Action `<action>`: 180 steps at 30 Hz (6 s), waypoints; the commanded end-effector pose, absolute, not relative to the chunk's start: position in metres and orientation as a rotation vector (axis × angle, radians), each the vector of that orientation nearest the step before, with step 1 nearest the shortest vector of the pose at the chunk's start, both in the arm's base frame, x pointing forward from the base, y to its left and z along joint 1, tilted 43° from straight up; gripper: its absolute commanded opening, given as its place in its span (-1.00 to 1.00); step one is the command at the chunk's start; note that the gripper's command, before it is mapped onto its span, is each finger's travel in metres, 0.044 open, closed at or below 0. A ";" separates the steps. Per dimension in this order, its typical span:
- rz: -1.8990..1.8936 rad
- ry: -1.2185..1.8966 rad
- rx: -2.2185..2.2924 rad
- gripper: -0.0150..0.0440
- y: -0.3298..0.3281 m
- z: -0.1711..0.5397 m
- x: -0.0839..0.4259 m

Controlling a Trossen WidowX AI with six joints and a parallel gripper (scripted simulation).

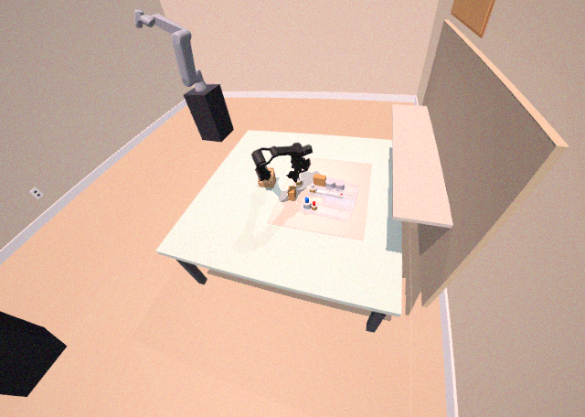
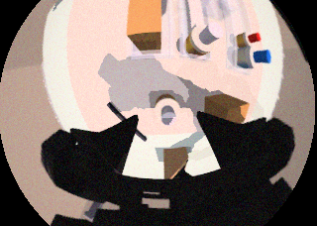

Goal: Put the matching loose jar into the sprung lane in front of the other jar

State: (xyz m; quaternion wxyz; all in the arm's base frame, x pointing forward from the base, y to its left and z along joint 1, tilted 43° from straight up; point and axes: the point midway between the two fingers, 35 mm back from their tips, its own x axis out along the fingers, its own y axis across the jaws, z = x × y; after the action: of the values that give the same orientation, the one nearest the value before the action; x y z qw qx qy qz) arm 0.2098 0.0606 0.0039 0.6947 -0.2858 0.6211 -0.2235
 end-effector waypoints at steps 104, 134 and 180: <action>-0.552 1.353 -0.583 -0.49 0.025 0.045 0.279; -0.552 1.353 -0.583 -0.49 0.026 0.046 0.293; -0.552 1.351 -0.582 -0.49 0.028 0.050 0.314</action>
State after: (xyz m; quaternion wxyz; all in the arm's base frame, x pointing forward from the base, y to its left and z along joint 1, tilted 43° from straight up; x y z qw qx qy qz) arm 0.3058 0.0259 0.0461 0.6985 -0.2621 0.6183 -0.2472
